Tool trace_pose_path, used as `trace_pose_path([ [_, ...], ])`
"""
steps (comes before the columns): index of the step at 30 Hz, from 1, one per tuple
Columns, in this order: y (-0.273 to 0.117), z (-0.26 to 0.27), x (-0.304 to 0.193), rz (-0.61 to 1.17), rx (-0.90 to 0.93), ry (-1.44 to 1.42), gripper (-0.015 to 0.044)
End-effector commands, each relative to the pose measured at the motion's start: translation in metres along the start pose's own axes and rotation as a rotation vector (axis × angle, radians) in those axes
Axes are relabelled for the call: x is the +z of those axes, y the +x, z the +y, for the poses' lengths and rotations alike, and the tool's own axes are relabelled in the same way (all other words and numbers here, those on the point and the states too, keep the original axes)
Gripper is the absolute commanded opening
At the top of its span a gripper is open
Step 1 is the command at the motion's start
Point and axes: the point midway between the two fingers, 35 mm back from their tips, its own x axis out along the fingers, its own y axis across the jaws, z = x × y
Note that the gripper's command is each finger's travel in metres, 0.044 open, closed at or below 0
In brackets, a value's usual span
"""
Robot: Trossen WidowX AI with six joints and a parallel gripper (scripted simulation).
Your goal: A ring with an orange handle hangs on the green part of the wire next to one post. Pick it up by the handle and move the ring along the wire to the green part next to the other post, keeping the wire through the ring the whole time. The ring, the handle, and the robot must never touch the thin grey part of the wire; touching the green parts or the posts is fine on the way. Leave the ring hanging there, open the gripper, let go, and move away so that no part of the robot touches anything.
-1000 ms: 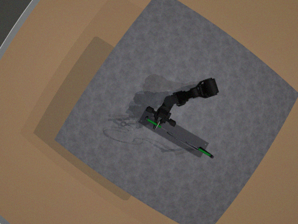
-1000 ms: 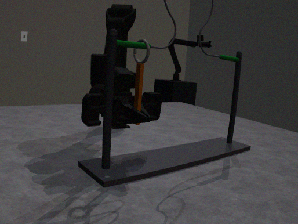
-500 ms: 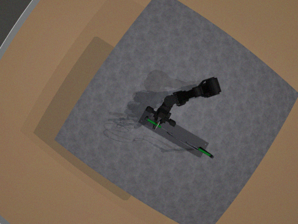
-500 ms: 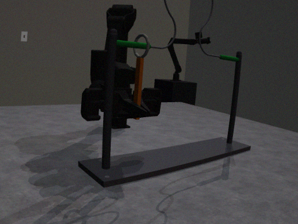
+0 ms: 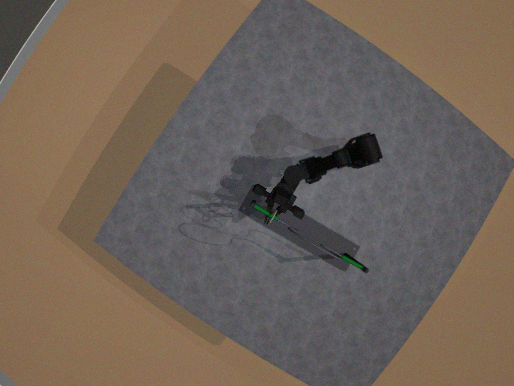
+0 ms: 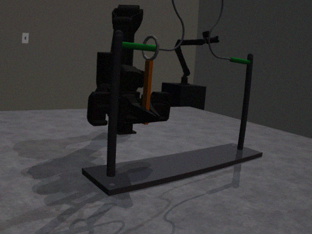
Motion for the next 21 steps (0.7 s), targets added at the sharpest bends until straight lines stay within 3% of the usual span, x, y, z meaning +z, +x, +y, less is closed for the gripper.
trace_pose_path([
  [1,-0.001,0.004,0.000,-0.001,-0.002,0.002,-0.0150],
  [21,0.000,0.025,0.000,-0.003,0.001,0.015,-0.0150],
])
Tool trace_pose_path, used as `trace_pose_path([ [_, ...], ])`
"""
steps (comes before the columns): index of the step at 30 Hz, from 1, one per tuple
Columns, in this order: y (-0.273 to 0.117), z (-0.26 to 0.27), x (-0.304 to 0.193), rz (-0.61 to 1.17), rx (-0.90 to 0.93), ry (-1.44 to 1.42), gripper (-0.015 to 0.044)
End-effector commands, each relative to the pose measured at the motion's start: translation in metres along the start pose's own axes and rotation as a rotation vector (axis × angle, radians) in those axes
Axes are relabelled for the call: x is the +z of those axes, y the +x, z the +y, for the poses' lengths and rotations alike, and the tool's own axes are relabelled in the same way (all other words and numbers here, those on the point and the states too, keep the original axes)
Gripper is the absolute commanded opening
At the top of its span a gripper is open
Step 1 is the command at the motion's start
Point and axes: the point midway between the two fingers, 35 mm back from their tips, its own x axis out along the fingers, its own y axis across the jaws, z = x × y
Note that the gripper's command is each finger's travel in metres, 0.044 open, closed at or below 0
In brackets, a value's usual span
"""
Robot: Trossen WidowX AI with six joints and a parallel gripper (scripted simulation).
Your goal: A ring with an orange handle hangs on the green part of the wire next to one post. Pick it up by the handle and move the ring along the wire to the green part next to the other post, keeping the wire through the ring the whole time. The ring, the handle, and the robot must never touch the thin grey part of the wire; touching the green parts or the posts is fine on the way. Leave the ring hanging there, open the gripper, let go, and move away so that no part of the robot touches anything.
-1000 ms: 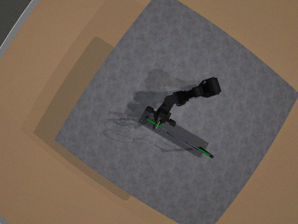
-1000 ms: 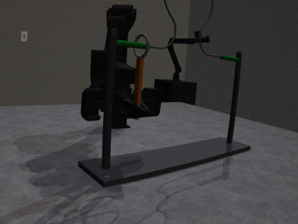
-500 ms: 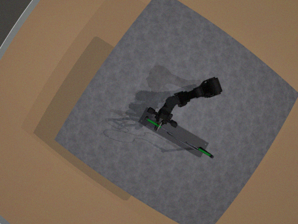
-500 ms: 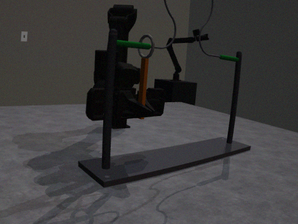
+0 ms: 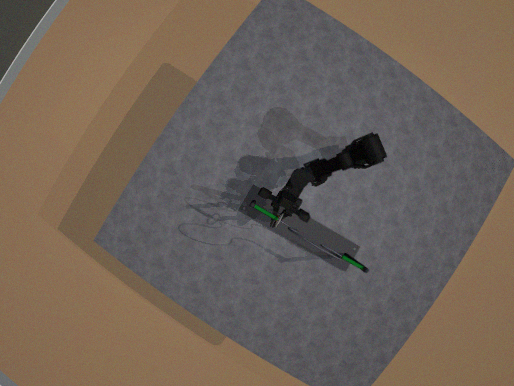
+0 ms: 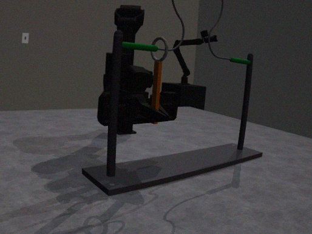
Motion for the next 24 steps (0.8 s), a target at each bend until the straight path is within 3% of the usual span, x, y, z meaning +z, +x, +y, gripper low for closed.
trace_pose_path([
  [1,-0.001,0.005,0.000,-0.002,-0.002,0.007,-0.0150],
  [24,-0.001,0.051,0.003,-0.005,0.017,0.202,-0.0150],
])
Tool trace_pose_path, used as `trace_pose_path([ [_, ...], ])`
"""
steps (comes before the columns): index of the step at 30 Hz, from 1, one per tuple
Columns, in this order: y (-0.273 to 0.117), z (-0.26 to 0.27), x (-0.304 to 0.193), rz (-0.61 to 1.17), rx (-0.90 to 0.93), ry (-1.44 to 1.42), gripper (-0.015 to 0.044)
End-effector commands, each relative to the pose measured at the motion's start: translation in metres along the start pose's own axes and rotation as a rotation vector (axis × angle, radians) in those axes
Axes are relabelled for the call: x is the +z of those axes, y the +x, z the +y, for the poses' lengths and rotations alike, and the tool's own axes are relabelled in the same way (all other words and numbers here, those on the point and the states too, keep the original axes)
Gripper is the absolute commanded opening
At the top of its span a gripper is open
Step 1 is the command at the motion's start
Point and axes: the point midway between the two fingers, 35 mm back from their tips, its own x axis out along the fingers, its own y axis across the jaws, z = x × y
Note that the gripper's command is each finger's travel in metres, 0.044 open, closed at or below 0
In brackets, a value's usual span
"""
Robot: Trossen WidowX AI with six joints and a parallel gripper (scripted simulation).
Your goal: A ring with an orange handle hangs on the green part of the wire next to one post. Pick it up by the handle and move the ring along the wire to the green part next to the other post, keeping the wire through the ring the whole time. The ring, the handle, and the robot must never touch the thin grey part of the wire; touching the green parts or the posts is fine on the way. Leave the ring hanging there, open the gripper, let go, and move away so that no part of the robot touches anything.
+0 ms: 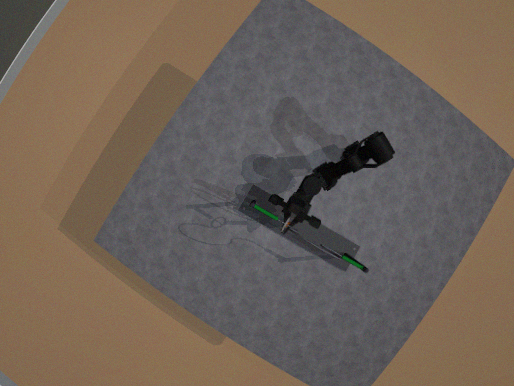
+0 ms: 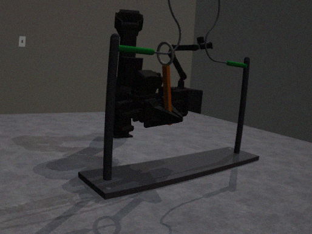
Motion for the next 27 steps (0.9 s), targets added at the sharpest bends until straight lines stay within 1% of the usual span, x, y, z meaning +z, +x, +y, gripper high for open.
trace_pose_path([
  [1,-0.001,0.010,0.000,-0.002,0.004,0.054,-0.0150],
  [14,-0.002,0.052,0.008,0.004,0.028,0.305,-0.0150],
  [27,-0.017,0.080,0.020,0.127,0.078,0.490,-0.0150],
])
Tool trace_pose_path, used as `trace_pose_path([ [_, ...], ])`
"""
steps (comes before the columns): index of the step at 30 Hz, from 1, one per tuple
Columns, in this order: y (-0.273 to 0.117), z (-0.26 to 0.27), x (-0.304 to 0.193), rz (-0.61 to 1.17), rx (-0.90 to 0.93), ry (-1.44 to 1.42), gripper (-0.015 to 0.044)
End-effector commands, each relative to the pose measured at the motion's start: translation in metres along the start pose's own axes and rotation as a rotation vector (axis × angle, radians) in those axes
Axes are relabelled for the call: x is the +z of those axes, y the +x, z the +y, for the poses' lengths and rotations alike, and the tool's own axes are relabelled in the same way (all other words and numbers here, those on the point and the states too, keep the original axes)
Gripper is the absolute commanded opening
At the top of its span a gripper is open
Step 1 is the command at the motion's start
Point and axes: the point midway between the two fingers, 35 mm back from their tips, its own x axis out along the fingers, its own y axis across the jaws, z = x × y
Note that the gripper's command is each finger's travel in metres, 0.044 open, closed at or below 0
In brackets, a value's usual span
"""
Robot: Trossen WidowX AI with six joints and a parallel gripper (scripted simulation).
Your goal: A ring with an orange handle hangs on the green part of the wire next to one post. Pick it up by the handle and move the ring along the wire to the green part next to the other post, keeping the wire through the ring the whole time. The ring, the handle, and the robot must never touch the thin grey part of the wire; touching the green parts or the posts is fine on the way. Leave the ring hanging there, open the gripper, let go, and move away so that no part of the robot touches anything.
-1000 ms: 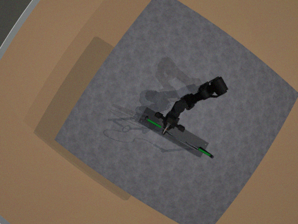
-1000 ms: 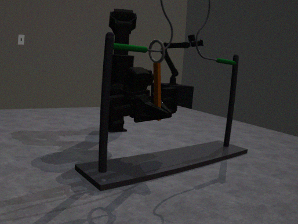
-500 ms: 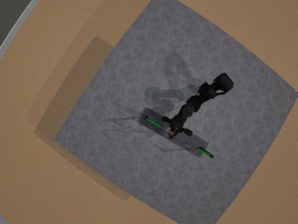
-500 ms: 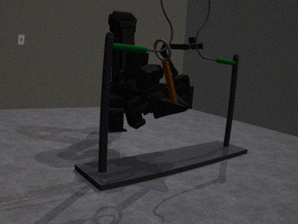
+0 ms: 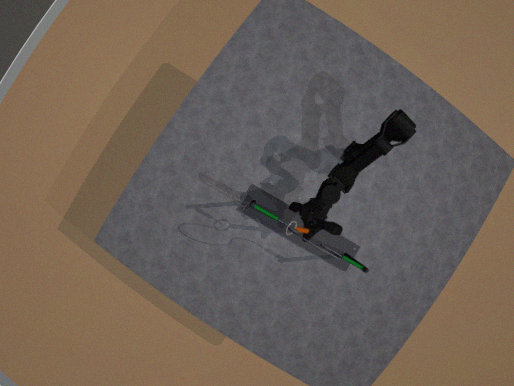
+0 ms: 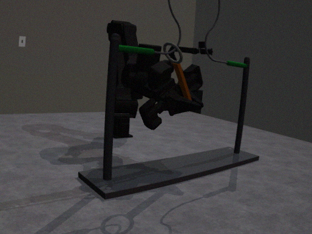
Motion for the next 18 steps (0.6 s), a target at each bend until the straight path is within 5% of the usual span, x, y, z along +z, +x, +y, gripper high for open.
trace_pose_path([
  [1,-0.005,0.012,0.003,0.031,0.020,0.052,-0.0150],
  [18,-0.041,0.068,0.018,0.290,0.147,0.407,-0.0150],
])
